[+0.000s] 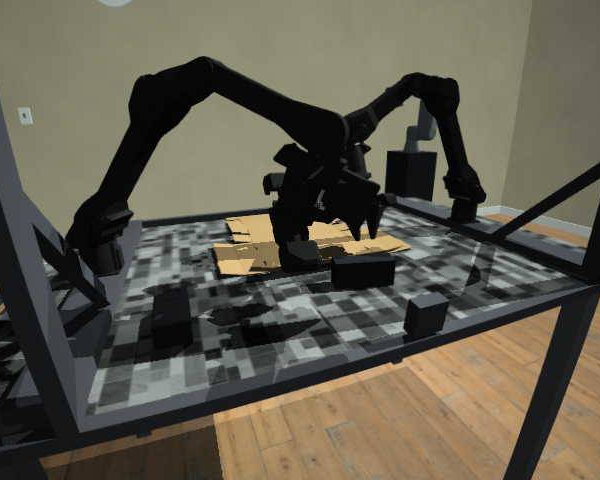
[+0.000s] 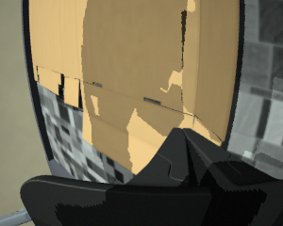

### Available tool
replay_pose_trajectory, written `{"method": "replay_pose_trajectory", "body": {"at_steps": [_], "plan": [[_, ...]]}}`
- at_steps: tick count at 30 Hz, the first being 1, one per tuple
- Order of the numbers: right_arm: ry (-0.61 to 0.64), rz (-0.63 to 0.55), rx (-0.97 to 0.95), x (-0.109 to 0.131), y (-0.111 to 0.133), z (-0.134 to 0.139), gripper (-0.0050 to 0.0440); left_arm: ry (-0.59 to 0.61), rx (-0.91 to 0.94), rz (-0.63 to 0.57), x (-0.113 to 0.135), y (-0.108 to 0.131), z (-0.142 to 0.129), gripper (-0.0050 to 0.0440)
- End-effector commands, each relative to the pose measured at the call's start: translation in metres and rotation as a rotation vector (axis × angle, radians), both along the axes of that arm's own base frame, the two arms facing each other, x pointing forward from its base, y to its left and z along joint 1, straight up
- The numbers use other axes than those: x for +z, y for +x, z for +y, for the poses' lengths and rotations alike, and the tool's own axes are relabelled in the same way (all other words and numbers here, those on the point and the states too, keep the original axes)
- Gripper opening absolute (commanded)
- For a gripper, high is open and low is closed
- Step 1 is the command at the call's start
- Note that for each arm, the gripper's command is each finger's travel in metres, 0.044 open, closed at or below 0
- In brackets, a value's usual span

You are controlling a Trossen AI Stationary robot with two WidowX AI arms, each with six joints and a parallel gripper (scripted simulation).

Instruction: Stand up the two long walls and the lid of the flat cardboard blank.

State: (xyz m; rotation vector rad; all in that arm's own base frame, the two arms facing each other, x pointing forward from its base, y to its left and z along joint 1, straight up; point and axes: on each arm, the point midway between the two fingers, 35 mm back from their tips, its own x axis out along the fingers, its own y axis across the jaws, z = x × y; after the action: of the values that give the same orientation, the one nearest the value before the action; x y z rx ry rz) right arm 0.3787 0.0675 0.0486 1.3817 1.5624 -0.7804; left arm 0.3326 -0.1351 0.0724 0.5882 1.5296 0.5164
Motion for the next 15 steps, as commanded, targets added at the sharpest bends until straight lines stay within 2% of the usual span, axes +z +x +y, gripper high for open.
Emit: {"method": "replay_pose_trajectory", "body": {"at_steps": [1,10,13,15], "plan": [[-0.003,0.056,-0.163,0.0038,0.0083,-0.0040,0.0203,-0.012,0.000,-0.022,0.0077,0.0019,-0.0011,0.0000],[-0.002,0.065,-0.182,0.0035,0.0088,-0.0045,0.0203,-0.012,0.000,-0.022,0.0077,0.0019,-0.0011,0.0000],[-0.002,0.065,-0.182,0.0035,0.0088,-0.0045,0.0203,0.025,0.019,-0.043,-0.0001,0.0004,0.0024,0.0070],[-0.002,0.065,-0.182,0.0035,0.0088,-0.0045,0.0203,0.025,0.019,-0.043,-0.0001,0.0004,0.0024,0.0070]]}}
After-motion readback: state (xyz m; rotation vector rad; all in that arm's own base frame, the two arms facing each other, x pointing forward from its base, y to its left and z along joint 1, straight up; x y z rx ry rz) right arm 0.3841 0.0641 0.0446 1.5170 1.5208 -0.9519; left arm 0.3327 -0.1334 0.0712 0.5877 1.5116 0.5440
